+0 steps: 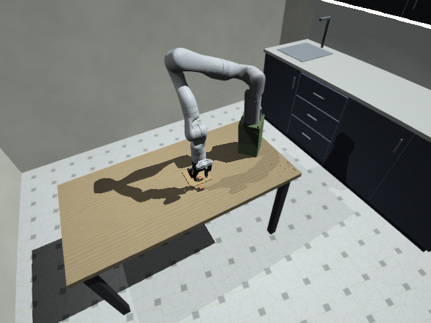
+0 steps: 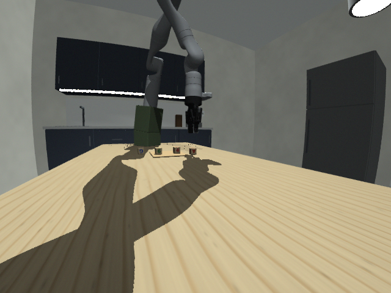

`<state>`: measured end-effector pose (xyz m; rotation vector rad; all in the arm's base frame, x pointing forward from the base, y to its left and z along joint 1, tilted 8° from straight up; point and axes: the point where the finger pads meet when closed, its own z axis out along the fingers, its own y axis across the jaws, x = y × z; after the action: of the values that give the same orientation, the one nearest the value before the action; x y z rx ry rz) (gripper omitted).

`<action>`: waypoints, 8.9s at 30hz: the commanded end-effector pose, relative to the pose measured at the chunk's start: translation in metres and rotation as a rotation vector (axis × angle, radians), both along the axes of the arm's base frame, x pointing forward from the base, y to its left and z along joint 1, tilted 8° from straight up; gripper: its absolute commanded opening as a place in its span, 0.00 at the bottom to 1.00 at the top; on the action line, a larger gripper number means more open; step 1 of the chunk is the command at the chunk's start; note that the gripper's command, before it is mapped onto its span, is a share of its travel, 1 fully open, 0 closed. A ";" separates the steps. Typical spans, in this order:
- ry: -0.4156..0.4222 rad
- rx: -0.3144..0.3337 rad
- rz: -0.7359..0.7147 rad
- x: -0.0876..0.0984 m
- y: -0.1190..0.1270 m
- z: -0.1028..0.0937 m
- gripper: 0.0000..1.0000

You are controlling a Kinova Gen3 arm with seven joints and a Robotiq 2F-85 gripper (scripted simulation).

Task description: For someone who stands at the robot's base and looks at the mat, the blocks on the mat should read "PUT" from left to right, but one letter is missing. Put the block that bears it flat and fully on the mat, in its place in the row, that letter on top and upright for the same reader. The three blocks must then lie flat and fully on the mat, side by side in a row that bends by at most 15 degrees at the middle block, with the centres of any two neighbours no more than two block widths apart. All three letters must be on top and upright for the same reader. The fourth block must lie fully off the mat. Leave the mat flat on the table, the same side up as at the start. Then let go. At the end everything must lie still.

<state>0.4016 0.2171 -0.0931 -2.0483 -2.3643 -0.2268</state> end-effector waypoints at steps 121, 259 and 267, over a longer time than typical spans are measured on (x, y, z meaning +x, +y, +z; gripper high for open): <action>-0.004 0.003 0.005 0.011 0.006 -0.050 0.62; -0.003 0.003 0.005 0.011 0.004 -0.050 0.62; -0.003 0.003 0.005 0.011 0.004 -0.050 0.62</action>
<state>0.4102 0.2233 -0.1425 -2.0457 -2.3609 -0.2320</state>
